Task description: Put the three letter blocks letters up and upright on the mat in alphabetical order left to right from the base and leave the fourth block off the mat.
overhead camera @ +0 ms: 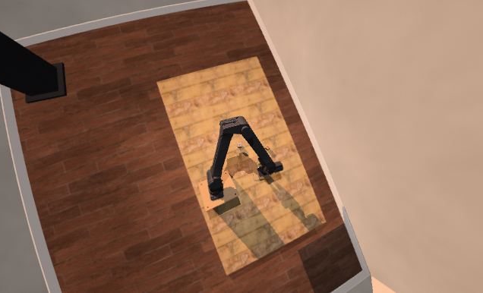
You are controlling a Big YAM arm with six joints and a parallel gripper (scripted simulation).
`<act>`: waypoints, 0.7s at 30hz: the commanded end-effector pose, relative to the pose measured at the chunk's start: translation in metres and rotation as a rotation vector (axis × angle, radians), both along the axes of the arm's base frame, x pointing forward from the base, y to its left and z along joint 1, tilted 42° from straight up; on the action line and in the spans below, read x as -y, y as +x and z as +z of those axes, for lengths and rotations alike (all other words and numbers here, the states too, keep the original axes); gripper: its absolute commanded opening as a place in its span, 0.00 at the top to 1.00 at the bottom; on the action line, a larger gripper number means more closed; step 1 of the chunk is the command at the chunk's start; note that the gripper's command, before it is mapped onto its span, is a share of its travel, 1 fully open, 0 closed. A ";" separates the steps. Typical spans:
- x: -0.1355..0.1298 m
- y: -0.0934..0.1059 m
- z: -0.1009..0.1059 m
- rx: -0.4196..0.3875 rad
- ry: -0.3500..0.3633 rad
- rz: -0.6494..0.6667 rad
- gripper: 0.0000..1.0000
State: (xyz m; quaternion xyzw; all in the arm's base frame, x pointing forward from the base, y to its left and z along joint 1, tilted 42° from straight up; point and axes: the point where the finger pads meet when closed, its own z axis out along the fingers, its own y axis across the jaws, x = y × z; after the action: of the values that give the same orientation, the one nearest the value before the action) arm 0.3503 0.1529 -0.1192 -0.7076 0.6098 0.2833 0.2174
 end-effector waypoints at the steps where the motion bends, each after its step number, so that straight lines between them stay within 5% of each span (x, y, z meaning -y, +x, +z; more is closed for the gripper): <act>1: 0.005 0.009 0.006 0.028 0.007 -0.011 0.74; 21: 0.004 0.014 0.006 0.032 0.007 -0.007 0.74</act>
State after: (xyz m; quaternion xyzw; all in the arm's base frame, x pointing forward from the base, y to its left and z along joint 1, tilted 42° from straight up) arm 0.3503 0.1529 -0.1192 -0.7080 0.6093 0.2831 0.2176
